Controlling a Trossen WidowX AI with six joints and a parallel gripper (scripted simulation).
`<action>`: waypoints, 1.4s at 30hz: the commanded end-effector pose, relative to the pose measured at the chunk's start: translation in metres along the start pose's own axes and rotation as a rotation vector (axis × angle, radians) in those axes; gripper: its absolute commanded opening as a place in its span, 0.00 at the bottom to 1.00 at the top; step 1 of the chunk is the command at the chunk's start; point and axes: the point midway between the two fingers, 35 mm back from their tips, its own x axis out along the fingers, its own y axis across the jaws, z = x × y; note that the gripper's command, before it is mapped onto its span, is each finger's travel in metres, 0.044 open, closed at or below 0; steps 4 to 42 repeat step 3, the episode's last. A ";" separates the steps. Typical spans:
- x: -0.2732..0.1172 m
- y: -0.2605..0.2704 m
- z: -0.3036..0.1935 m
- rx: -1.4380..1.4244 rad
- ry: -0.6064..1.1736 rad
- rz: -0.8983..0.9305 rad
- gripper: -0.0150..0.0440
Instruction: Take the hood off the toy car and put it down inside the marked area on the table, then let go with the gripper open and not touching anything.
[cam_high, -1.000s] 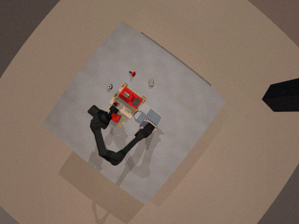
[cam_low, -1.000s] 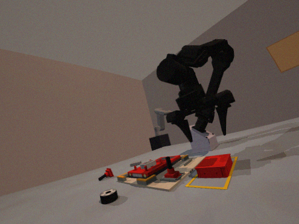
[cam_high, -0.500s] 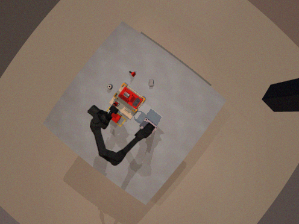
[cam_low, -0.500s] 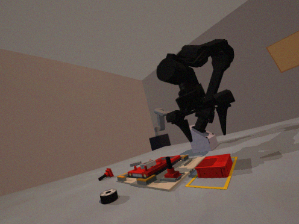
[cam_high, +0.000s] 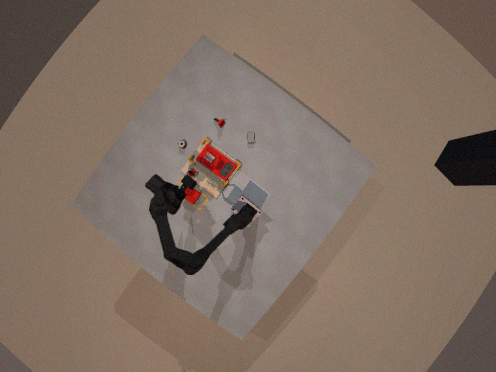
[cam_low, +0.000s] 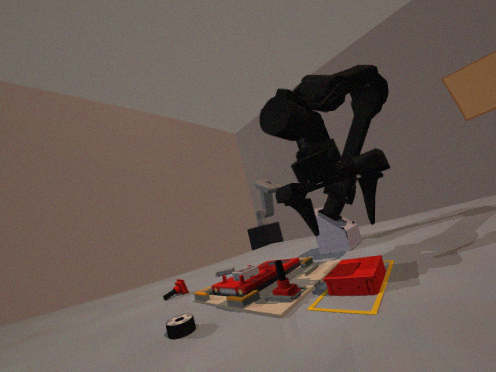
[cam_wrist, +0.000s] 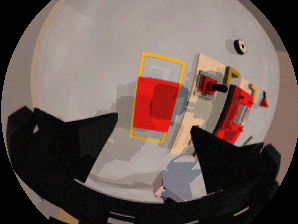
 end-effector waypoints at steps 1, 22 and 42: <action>-0.001 0.001 0.000 -0.002 -0.001 0.004 1.00; -0.001 0.001 0.000 -0.002 -0.001 0.004 1.00; -0.001 0.001 0.000 -0.002 -0.001 0.004 1.00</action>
